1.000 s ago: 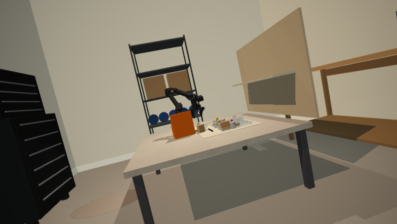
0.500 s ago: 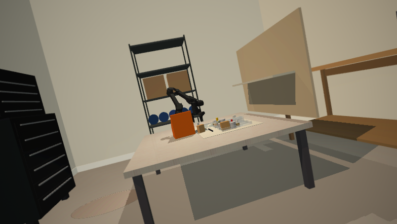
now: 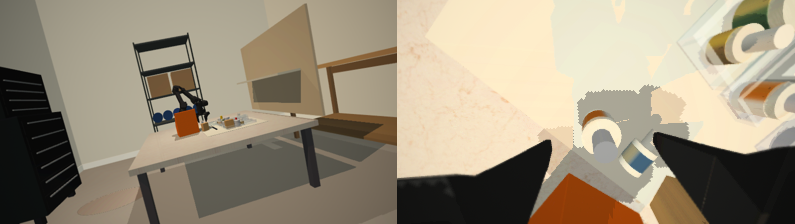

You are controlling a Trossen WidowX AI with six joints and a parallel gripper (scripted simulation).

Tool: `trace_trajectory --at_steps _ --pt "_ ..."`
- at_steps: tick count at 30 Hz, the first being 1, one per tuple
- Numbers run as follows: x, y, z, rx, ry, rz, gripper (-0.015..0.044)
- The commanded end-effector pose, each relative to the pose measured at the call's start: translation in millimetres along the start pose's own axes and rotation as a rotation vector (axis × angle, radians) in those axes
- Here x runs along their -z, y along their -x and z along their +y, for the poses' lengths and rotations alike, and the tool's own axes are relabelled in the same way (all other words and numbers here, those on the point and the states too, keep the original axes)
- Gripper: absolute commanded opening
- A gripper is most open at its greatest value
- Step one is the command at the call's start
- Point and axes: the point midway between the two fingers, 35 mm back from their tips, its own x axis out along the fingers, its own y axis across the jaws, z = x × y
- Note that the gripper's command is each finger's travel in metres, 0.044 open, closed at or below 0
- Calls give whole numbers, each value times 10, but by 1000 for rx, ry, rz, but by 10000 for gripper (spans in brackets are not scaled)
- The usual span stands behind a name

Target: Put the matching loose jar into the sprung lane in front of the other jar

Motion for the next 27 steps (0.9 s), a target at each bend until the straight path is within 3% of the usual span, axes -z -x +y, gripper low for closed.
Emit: trace_trajectory --at_steps 1,18,27 --pt "40 -75 -5 1 -12 10 440" --pt "49 -314 5 -1 -13 9 440" --pt "49 -314 5 -1 -13 9 204"
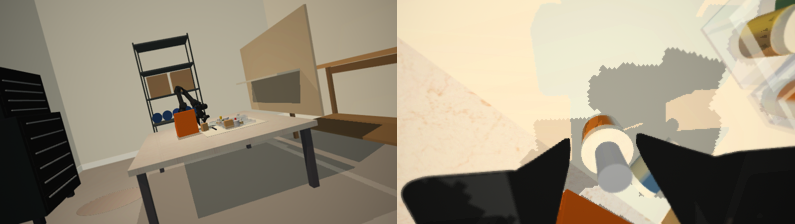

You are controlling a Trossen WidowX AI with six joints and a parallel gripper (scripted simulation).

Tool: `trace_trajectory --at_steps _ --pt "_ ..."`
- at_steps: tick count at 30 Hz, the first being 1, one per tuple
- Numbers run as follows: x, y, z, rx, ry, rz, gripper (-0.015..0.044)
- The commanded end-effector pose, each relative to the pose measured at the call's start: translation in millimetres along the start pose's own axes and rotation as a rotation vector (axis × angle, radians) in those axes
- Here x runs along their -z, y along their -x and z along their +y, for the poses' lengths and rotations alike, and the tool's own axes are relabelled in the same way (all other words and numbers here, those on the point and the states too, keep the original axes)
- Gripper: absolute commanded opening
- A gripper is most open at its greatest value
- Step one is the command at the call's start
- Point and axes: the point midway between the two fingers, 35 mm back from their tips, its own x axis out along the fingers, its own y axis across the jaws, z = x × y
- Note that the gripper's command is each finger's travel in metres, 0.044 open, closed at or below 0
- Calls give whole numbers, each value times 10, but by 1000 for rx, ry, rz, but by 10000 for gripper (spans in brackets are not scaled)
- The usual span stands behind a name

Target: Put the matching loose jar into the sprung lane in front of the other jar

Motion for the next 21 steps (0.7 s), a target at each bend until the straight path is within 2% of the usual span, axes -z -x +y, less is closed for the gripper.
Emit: trace_trajectory --at_steps 1,8,13,21 --pt "18 -6 -5 4 -8 3 177" --pt "18 -6 -5 4 -8 3 131" --pt "2 90 -36 9 -6 7 0" --pt "-26 429 -89 18 -5 15 0"
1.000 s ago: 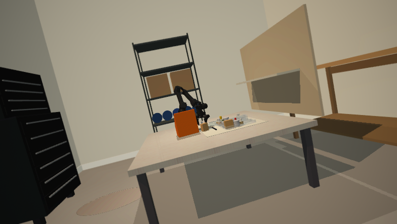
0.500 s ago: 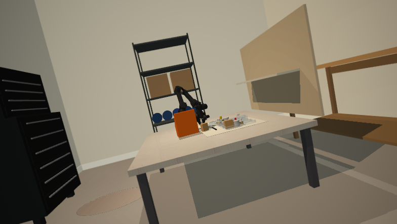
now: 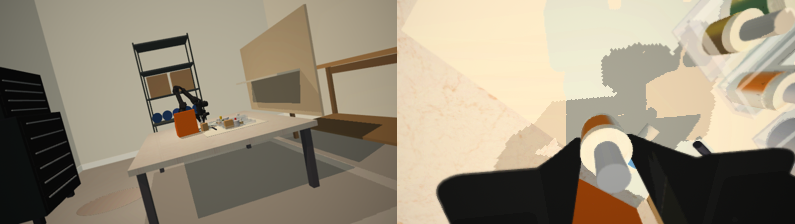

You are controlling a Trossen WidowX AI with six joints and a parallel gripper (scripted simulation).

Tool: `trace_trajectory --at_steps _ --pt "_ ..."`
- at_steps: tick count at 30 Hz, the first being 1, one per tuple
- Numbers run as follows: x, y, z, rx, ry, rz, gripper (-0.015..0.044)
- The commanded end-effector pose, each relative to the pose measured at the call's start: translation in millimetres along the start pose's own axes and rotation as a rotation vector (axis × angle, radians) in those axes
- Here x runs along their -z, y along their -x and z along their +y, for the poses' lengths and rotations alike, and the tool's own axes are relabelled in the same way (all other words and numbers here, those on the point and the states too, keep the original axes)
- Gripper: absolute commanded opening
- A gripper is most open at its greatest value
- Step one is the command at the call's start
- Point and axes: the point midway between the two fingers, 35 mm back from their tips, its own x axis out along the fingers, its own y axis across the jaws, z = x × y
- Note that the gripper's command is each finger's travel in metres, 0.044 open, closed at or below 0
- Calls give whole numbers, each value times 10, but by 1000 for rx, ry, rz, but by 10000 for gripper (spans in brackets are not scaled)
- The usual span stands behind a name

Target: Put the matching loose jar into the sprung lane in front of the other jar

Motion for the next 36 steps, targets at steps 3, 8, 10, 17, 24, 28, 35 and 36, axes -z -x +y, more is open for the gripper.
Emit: trace_trajectory --at_steps 3,8,10,17,24,28,35,36 --pt "-42 287 -13 1 12 -7 0" --pt "-30 518 9 -2 12 -9 0" --pt "-22 612 27 -4 11 -11 0" --pt "-5 774 72 -9 10 -17 0" --pt "-67 747 -99 -7 -80 -16 0" --pt "-104 722 -230 -7 -145 -15 0" --pt "-147 666 -469 -6 -260 -15 0" --pt "-151 656 -504 -6 -276 -15 0"
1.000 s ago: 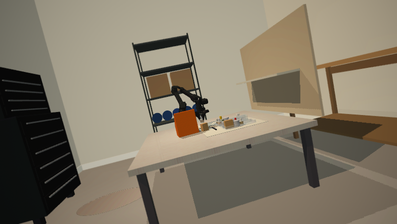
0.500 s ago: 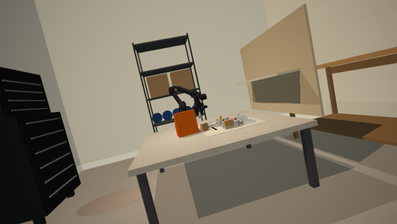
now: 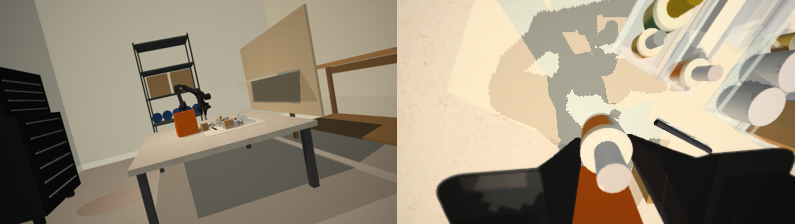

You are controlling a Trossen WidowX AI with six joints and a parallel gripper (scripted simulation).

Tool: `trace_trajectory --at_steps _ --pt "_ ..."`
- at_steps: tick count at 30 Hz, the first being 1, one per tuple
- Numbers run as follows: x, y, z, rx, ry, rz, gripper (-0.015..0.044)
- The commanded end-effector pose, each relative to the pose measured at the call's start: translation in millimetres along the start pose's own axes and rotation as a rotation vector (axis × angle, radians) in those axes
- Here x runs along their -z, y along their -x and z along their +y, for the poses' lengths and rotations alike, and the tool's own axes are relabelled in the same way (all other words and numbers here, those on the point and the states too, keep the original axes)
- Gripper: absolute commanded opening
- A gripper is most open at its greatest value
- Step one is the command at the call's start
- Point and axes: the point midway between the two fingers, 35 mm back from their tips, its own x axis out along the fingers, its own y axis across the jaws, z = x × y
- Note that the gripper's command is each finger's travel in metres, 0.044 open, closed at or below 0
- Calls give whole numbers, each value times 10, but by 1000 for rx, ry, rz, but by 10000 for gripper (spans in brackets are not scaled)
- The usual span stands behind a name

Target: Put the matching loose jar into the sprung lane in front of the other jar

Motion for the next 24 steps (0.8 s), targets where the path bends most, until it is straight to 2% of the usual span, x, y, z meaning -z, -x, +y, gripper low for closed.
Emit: trace_trajectory --at_steps 1,24 --pt "-75 -30 -153 4 -72 -4 0" --pt "-166 -330 -987 4 -449 -6 0"
